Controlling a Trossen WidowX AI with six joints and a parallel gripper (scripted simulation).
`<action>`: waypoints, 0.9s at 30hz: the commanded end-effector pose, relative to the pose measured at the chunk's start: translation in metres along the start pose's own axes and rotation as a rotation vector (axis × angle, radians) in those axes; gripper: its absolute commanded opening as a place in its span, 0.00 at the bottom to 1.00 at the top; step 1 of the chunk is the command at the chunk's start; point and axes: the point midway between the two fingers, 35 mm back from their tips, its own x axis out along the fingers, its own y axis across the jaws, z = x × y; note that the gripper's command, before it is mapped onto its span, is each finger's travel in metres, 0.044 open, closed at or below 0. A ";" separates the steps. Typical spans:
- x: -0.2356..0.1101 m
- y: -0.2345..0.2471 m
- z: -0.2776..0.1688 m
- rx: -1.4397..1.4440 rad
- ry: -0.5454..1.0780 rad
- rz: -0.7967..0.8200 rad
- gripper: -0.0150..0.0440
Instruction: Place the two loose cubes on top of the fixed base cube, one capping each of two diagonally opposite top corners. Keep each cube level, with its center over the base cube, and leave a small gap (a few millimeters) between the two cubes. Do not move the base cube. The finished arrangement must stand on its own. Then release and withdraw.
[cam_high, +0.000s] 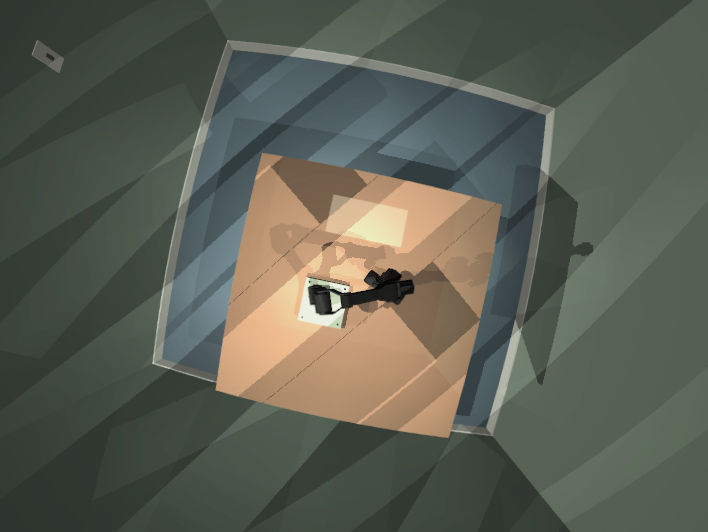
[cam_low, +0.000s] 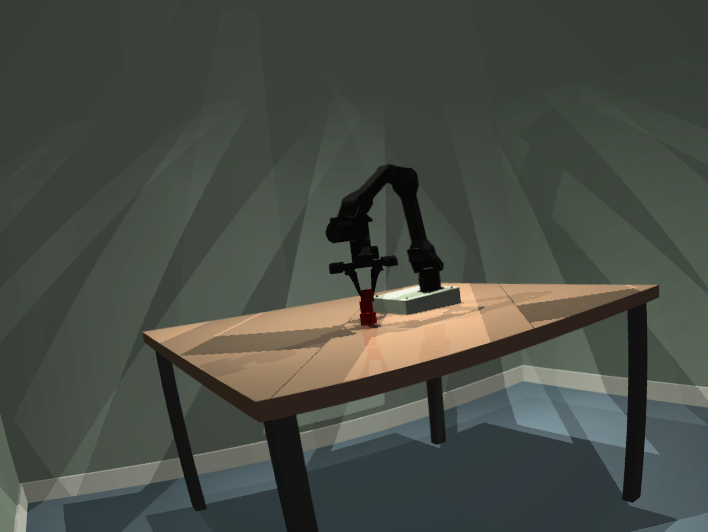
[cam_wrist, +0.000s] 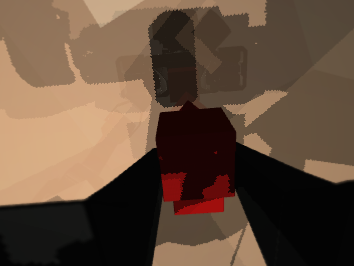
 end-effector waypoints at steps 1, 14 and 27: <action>0.002 0.000 0.000 0.004 0.002 -0.001 0.43; 0.017 -0.001 0.000 0.001 0.004 -0.002 0.43; 0.032 -0.001 0.001 -0.002 0.005 -0.003 0.43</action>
